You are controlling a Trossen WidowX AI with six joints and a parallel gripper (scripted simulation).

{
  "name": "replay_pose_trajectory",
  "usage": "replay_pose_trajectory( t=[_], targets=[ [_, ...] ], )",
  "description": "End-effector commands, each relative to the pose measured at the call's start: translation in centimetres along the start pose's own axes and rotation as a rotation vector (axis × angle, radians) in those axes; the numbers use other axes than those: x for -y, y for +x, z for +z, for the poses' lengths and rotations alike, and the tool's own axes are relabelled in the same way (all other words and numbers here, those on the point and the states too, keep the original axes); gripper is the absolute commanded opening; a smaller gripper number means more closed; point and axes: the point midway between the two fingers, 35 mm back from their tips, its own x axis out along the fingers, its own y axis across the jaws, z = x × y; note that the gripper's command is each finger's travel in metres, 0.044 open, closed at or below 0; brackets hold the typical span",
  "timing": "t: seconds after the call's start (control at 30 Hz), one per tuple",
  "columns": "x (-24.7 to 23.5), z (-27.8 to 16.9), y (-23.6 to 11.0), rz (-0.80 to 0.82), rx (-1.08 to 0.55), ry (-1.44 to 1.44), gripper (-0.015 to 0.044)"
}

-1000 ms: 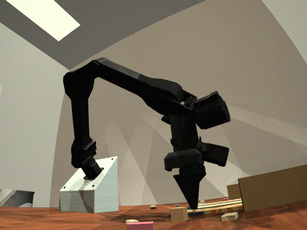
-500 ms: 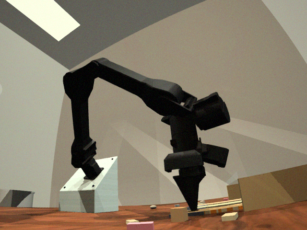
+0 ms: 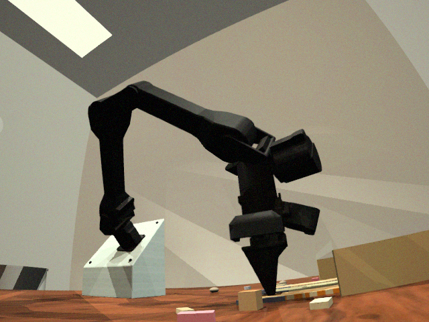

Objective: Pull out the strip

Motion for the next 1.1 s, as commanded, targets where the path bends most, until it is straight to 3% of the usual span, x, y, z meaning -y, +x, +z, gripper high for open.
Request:
replay_pose_trajectory(
  t=[0.0,1.07],
  targets=[
    [-0.03,-0.04,0.16,0.004,-0.001,-0.004,0.0000],
    [-0.01,0.14,0.48,0.004,-0.001,-0.004,0.0000]
  ],
)
